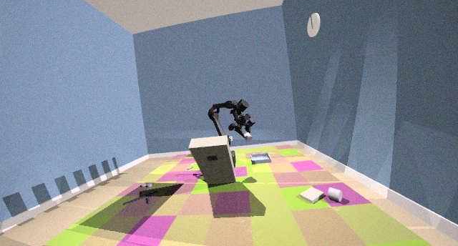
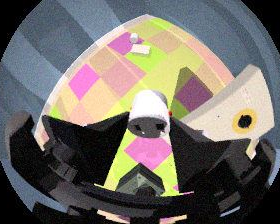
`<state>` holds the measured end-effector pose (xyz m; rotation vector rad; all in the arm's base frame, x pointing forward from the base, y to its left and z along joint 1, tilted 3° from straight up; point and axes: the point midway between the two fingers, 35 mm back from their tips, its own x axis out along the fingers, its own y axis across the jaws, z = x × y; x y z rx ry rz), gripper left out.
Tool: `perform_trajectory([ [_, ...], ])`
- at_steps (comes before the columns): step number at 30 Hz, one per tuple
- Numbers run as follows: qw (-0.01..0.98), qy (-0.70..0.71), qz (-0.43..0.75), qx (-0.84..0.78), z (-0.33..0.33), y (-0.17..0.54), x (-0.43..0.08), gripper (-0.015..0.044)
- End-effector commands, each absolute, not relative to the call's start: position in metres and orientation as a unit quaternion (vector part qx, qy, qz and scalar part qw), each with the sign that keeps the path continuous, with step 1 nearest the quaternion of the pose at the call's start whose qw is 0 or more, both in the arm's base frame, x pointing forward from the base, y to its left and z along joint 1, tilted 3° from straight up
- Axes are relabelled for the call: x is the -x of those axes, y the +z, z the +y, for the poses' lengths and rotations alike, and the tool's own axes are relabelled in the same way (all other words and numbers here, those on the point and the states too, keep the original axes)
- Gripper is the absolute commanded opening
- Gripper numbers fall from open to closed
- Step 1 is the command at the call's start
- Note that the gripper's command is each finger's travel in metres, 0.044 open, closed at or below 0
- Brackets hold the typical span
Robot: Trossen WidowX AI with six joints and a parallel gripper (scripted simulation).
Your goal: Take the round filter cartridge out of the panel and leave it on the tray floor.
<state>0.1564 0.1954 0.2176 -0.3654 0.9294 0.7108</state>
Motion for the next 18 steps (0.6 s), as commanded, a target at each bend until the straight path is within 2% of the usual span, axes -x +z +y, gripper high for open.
perform_trajectory([
  [1,0.8,0.377,0.424,0.196,0.209,0.218,-0.14,0.0],
  [18,0.716,0.522,0.368,0.282,0.244,0.218,-0.071,0.0],
])
